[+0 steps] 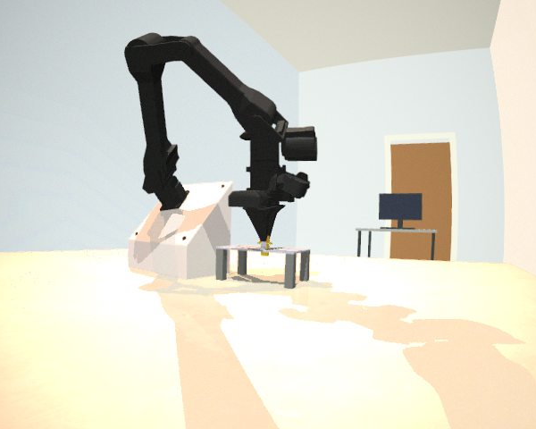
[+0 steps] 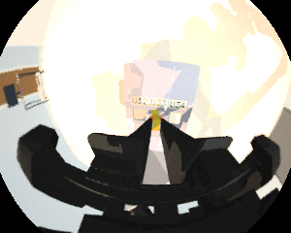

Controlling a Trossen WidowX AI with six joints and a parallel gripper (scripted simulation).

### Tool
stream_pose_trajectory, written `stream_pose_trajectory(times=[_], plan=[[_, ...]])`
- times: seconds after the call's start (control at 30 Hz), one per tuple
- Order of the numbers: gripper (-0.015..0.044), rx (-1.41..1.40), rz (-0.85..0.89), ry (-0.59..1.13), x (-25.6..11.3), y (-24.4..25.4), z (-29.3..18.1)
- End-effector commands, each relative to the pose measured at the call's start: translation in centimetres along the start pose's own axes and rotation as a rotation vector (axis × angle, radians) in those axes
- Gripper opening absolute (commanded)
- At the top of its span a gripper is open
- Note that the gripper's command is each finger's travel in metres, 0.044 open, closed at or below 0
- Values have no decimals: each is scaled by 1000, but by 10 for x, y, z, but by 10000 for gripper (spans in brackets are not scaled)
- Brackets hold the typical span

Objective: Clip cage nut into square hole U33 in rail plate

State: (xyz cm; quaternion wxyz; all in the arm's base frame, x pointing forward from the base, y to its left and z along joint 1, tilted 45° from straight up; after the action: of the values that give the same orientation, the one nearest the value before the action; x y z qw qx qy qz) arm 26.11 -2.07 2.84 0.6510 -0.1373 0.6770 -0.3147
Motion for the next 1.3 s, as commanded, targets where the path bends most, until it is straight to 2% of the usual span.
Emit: stream_pose_trajectory(times=[0.0,1.27], plan=[[29,-3,7,-1,0,0,0],[29,-4,52,9,0,-5,2]])
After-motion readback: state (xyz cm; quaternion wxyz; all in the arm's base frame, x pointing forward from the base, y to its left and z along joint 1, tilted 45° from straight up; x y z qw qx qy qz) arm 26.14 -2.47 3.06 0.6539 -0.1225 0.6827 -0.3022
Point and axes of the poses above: the point midway between the two fingers, 35 mm back from their tips, its own x axis out along the fingers, its own y axis across the jaws, z = x × y, the point moved 8 cm from there along -x, back along the fingers, and after that the axes turned 12 degrees about x, right-handed, at the moved point
